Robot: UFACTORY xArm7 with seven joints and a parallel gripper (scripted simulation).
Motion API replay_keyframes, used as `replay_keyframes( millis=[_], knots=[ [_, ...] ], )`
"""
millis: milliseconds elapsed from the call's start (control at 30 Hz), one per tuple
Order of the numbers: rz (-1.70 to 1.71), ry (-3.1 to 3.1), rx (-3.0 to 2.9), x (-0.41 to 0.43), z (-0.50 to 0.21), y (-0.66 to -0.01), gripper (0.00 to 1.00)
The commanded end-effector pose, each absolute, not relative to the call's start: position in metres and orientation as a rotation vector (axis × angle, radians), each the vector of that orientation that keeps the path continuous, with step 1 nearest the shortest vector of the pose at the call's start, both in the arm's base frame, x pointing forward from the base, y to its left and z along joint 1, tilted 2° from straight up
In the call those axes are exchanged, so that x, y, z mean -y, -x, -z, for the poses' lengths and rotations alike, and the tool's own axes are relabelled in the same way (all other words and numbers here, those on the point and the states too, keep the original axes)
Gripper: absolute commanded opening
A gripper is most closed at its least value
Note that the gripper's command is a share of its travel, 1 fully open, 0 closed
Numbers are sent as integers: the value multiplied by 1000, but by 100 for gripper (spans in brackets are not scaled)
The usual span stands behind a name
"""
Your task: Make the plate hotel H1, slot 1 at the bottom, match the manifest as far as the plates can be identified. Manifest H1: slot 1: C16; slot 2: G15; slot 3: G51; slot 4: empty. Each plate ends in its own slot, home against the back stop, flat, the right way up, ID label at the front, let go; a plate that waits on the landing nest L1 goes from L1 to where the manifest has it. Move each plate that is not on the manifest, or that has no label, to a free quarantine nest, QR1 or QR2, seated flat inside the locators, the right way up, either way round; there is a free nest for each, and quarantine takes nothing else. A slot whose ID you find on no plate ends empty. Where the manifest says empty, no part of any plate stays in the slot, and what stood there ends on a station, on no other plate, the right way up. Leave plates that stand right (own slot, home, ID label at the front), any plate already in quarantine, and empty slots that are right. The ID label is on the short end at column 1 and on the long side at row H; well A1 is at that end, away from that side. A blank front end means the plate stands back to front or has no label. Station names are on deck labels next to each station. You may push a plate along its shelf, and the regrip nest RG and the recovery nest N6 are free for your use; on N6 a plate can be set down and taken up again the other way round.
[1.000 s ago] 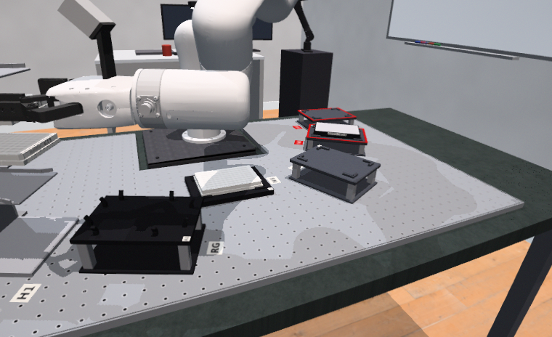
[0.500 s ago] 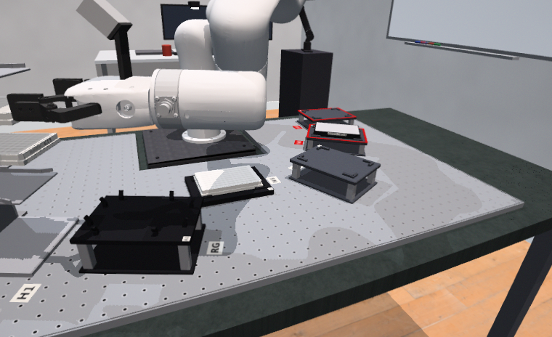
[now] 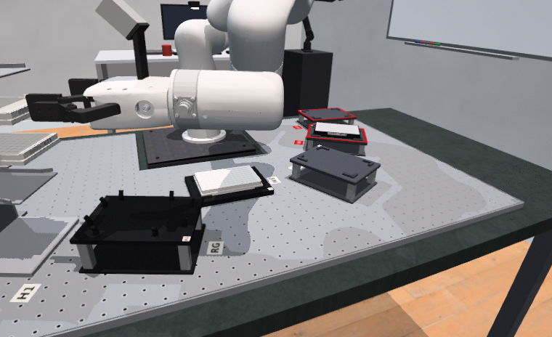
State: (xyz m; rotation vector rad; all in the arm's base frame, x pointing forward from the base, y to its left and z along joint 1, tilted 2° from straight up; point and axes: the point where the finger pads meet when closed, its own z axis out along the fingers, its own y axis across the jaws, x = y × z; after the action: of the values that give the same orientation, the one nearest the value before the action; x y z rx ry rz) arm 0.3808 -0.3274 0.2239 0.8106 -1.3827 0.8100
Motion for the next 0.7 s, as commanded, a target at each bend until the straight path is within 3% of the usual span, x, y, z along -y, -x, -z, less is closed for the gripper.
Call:
replay_keyframes(
  millis=[0, 667],
  knots=[
    [-812, -808, 1385, 321, -225, -385, 100],
    [-812, -808, 1385, 295, -225, -400, 100]
  ],
)
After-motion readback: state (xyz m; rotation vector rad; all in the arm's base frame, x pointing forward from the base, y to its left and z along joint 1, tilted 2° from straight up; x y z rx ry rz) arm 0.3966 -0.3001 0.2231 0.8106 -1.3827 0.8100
